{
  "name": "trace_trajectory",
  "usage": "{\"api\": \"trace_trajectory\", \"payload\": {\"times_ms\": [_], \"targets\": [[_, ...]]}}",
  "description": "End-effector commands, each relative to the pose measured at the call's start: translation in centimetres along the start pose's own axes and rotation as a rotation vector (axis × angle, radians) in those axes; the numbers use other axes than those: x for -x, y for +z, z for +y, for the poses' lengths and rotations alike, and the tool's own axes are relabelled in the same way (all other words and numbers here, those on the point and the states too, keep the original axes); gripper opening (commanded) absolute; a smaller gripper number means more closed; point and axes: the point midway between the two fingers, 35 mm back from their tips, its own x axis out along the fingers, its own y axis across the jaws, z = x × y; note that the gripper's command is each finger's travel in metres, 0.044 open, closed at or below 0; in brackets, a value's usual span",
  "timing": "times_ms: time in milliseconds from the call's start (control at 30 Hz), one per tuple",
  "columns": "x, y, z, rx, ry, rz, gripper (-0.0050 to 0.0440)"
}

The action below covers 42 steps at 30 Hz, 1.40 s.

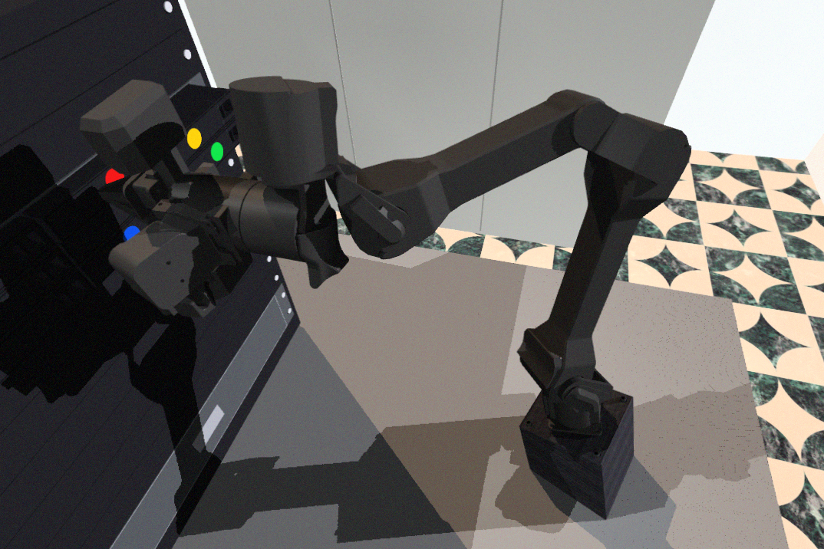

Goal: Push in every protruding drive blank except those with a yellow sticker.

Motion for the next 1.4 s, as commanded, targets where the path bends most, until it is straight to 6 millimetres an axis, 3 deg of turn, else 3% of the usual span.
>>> {"api": "trace_trajectory", "payload": {"times_ms": [0, 1367], "targets": [[0.04, -0.32, -1.74, -0.03, -0.04, -0.006, 0.0], [-0.7, -0.32, -2.12, -0.03, -0.04, -0.006, 0.0]]}}
